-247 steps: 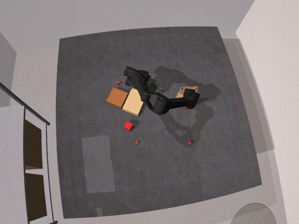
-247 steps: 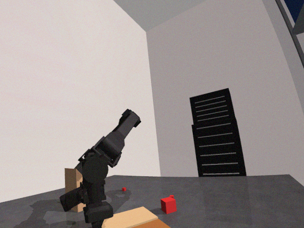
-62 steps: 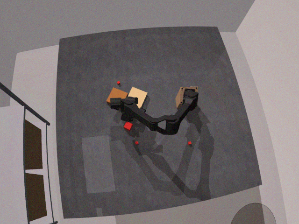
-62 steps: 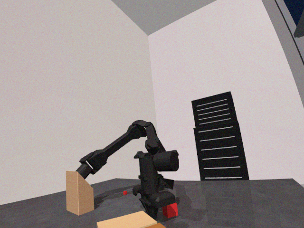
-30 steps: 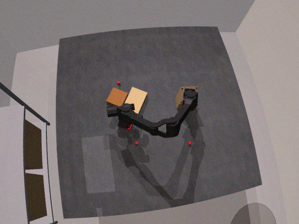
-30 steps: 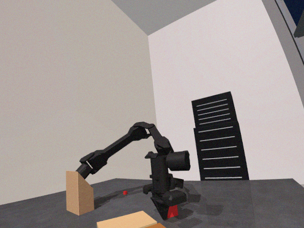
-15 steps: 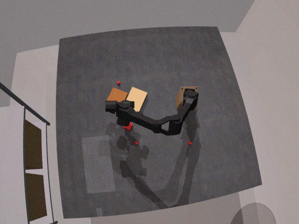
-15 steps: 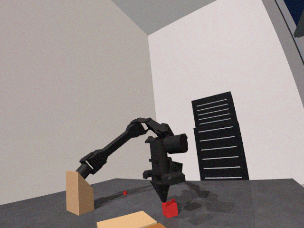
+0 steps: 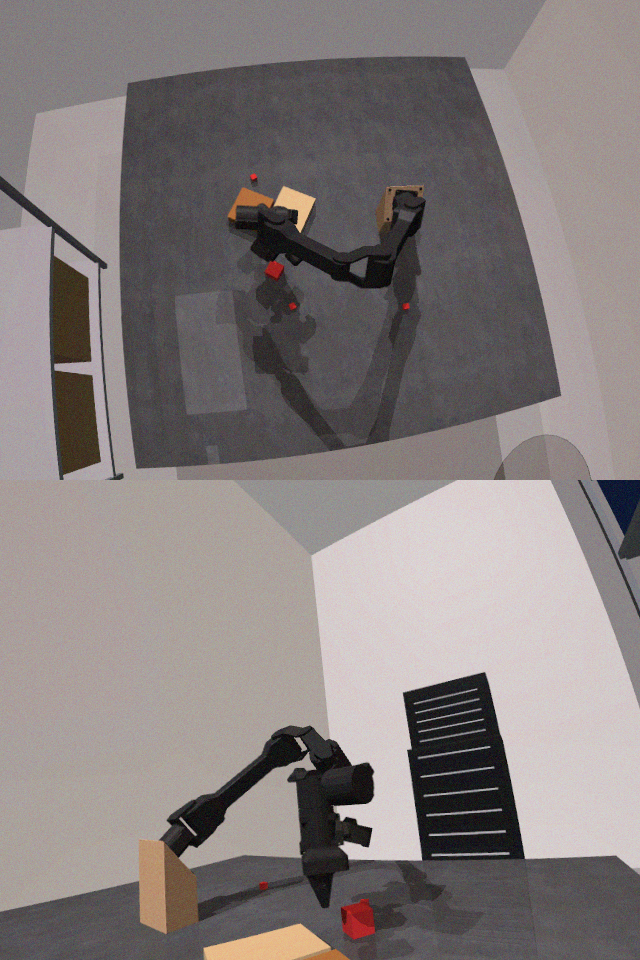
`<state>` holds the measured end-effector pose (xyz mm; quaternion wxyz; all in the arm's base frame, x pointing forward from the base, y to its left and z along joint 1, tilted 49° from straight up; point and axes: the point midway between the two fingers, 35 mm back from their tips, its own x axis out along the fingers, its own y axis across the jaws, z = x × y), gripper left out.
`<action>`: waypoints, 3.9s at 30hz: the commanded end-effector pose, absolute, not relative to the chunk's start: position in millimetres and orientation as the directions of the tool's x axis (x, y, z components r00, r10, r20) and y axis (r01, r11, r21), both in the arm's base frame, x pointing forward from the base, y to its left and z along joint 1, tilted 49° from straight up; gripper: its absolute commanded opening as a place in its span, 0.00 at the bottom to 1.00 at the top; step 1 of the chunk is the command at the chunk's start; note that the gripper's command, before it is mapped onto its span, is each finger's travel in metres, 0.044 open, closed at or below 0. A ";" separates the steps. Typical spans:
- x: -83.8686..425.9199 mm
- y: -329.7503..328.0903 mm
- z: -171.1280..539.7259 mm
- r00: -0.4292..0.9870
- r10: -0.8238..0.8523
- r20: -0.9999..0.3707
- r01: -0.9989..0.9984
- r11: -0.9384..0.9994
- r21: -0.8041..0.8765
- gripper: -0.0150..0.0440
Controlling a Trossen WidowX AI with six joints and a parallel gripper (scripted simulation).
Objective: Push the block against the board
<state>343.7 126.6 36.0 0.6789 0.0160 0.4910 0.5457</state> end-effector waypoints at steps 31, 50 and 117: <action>252.9 89.0 4.0 -0.086 0.752 -0.654 0.361 0.635 0.683 0.25; 246.6 130.6 -31.2 -0.087 0.755 -0.650 0.367 0.631 0.683 0.25; 239.6 93.0 10.7 -0.088 0.754 -0.651 0.367 0.632 0.682 0.25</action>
